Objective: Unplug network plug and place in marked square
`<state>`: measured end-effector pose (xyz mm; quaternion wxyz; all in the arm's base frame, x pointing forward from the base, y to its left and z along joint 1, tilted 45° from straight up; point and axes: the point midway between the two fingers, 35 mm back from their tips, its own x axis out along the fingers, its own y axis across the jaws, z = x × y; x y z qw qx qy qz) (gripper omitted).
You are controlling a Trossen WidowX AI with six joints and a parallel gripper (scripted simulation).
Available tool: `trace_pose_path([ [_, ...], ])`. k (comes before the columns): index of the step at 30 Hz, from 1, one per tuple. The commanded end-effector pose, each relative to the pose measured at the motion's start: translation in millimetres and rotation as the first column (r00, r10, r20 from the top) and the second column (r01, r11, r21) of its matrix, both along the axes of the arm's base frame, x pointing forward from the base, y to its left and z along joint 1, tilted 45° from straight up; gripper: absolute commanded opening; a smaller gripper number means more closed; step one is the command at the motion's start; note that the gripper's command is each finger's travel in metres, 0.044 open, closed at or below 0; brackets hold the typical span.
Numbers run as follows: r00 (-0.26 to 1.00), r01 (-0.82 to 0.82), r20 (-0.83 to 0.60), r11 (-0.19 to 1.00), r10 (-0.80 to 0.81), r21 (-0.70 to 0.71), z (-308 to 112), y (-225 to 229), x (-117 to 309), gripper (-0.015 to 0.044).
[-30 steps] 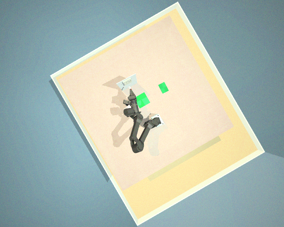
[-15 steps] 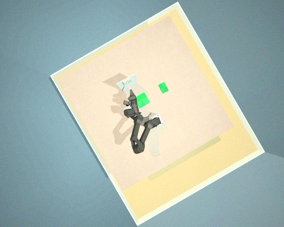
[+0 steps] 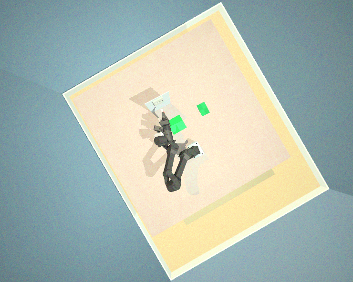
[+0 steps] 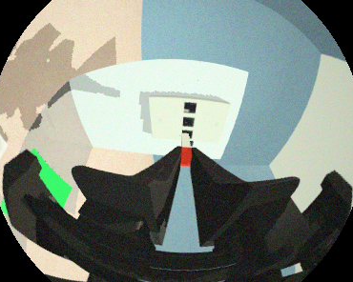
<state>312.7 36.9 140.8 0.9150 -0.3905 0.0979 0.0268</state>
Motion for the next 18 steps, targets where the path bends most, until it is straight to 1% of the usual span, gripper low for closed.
trace_pose_path([
  [1,1.0,0.004,0.002,1.0,-0.004,0.004,0,-1,-3,0.0],
  [9,1.0,0.0,0.0,1.0,0.0,0.0,0,-1,-3,0.0],
  [18,1.0,0.001,-0.002,1.0,-0.001,0.0,13,-18,-3,0.0],
])
